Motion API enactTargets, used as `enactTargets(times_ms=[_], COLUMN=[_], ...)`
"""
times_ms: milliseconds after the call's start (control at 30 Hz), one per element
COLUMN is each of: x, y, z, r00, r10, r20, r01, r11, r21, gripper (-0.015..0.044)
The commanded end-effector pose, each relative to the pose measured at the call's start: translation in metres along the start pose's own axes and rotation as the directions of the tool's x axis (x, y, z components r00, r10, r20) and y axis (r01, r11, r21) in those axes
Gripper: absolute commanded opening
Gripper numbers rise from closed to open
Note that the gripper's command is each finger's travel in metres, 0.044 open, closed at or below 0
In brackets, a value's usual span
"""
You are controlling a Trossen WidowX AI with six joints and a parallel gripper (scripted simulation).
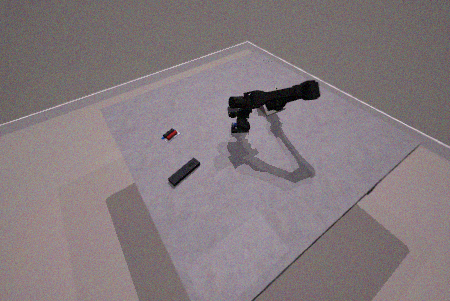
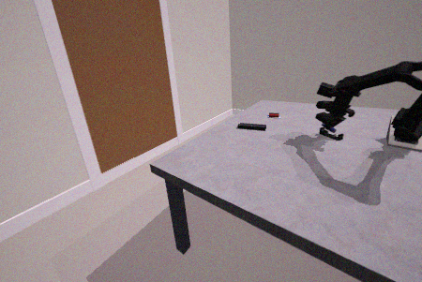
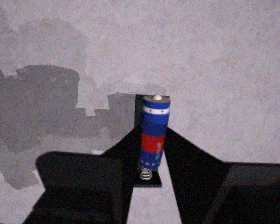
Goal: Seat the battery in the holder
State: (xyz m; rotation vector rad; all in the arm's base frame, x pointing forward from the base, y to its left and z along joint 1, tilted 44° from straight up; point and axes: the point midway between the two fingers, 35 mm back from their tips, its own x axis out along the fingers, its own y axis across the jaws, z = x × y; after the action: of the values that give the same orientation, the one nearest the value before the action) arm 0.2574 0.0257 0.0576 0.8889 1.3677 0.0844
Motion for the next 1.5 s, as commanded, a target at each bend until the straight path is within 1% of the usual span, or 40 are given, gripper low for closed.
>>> enactTargets(times_ms=[0, 833, 1467], x=[0.001, 0.010, 0.009], y=[0.000, 0.001, 0.002], z=[-0.001, -0.011, -0.022], r00=[0.999, 0.978, 0.977], r10=[-0.007, -0.009, -0.010], r20=[0.033, 0.207, 0.213], r01=[0.007, 0.006, 0.006], r11=[1.000, 1.000, 1.000], r21=[0.001, 0.016, 0.018], gripper=[0.0069, 0.0069, 0.0069])
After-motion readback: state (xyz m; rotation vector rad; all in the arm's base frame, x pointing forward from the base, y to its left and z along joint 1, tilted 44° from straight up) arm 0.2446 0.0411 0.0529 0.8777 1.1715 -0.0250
